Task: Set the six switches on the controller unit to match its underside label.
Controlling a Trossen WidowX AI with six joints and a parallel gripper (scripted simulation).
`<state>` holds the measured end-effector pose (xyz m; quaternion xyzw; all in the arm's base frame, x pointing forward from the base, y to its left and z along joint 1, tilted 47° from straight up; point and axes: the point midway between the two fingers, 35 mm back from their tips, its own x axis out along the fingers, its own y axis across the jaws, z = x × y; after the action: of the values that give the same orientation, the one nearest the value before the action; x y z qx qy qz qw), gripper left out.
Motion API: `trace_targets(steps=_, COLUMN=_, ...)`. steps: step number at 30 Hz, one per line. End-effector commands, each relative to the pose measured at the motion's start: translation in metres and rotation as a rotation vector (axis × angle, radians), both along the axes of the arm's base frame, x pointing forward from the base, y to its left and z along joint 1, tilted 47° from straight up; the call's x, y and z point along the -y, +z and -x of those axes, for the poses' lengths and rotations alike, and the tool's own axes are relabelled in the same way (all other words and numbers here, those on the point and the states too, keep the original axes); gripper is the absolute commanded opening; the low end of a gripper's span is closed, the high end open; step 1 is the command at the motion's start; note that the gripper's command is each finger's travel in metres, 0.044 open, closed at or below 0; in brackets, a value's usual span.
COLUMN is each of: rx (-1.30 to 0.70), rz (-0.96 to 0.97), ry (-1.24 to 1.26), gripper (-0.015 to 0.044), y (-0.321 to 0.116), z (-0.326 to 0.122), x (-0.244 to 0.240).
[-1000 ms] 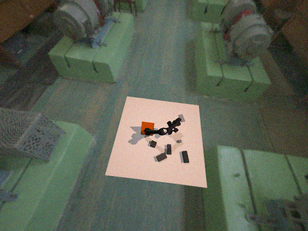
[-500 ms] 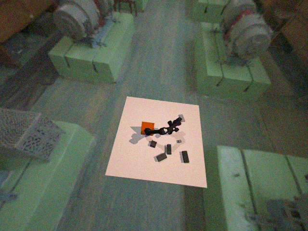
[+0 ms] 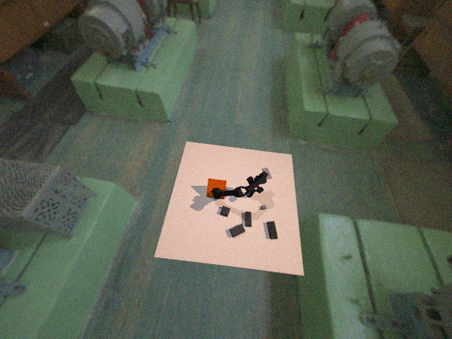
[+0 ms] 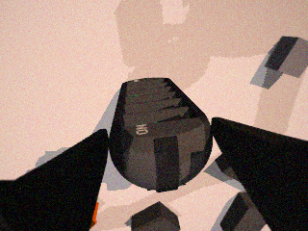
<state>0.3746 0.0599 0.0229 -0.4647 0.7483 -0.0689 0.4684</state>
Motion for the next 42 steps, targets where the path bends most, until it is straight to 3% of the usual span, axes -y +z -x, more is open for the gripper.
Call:
trace_targets(steps=1, rx=-0.008, rz=-0.008, ry=-0.006, gripper=0.0336, y=-0.007, z=-0.003, x=0.003)
trace_targets(steps=42, rx=0.047, rz=-0.068, ry=0.044, gripper=0.0336, y=-0.027, z=-0.025, x=-0.004)
